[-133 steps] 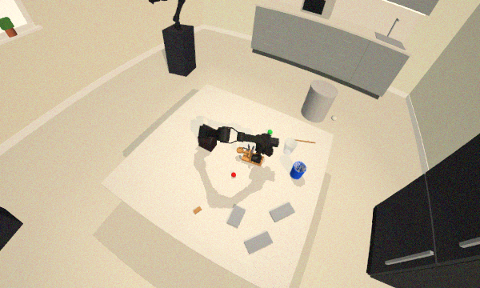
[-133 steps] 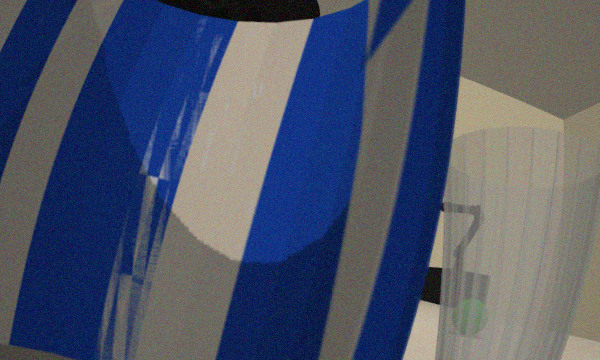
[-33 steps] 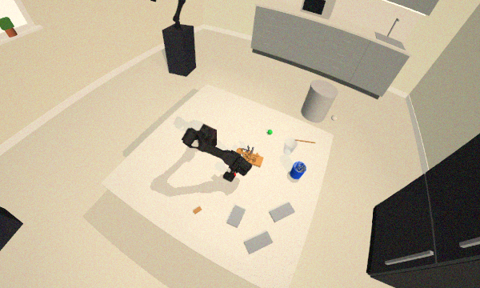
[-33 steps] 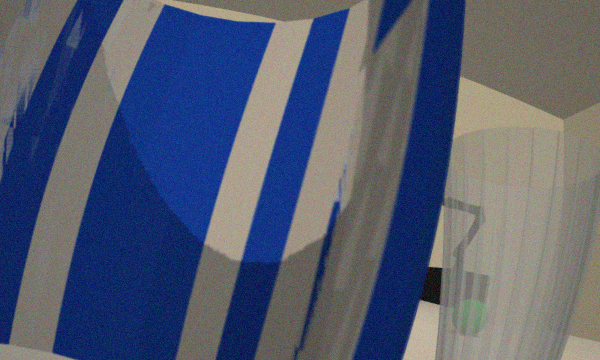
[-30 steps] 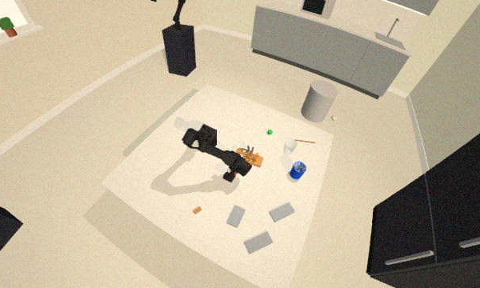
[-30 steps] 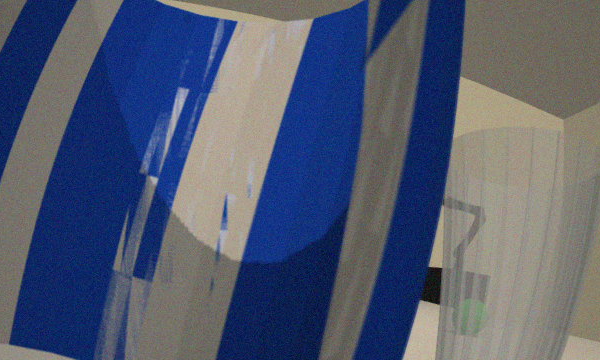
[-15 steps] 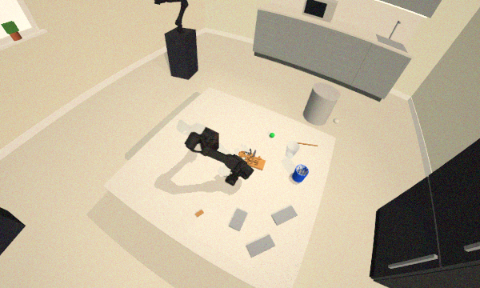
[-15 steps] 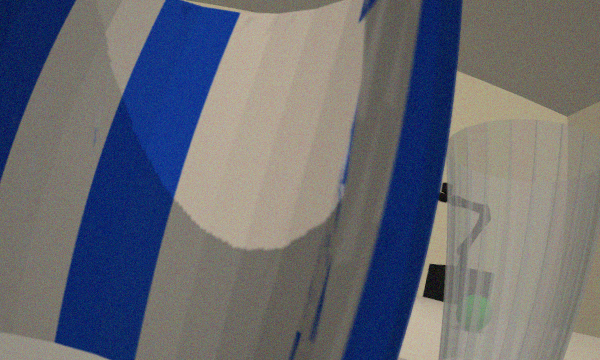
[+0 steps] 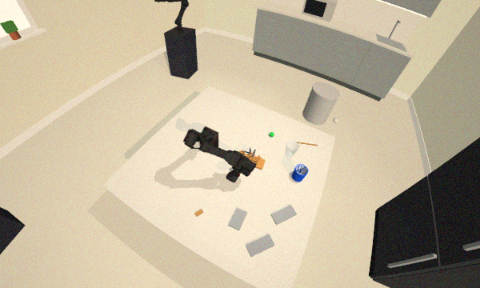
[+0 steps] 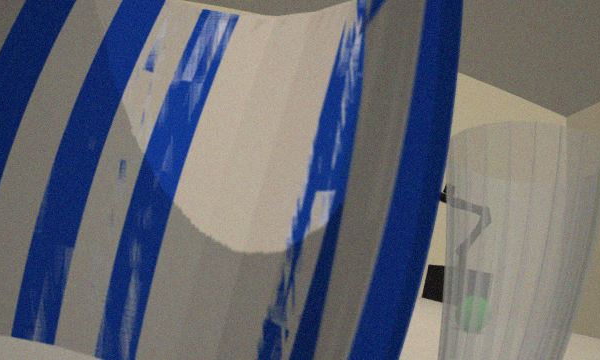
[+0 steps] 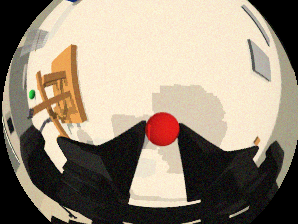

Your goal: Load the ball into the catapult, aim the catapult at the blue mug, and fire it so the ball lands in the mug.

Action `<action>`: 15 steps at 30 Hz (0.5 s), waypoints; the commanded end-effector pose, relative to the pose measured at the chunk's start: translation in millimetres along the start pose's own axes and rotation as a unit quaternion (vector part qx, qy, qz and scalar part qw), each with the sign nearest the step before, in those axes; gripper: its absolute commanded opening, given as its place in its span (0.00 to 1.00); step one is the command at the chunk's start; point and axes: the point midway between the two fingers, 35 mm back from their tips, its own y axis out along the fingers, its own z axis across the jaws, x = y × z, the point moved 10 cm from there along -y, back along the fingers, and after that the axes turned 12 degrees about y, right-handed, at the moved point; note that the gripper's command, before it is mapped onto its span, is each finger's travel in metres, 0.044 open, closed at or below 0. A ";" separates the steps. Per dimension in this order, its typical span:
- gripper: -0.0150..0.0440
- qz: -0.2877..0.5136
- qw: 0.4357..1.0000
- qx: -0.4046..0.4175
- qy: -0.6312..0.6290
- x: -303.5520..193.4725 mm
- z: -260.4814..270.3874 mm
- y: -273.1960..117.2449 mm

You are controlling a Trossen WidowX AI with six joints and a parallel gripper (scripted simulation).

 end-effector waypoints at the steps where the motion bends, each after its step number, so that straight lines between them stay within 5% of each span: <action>1: 0.25 0.000 1.000 0.003 0.000 1.8 -0.4 -19.9; 15: 0.25 0.015 1.000 -0.004 -0.017 -8.2 -7.3 -93.7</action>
